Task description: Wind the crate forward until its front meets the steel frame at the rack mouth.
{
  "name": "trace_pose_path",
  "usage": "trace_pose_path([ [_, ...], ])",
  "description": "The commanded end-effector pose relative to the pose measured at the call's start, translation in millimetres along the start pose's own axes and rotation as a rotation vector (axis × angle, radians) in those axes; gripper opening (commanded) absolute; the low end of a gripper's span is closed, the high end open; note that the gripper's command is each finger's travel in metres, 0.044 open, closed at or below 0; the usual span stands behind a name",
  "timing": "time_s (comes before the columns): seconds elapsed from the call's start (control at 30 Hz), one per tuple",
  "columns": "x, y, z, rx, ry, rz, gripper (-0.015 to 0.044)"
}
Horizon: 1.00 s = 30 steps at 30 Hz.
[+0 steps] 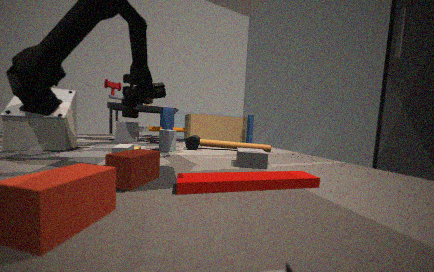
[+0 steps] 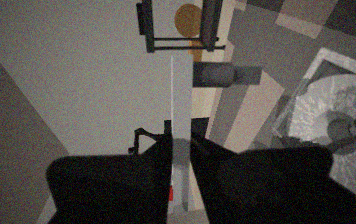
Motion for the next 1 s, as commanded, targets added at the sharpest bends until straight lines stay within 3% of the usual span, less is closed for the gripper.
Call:
trace_pose_path([
  [0.0, -8, -5, -2, -0.002, -0.001, -0.001, 0.0000],
  [0.3, -43, -21, -7, -0.002, 0.001, 0.000, 0.0000],
  [0.97, -50, -14, -24, 0.052, -0.029, -0.003, 0.0000],
])
Point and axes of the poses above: the point midway between the two fingers, 35 mm back from their tips, its own y axis out along the fingers, its own z axis across the jaws, x = y × z, the point moved 5 cm from there along -y, back along the fingers, and after that the axes turned 13 degrees about -y, right-handed, at the moved point
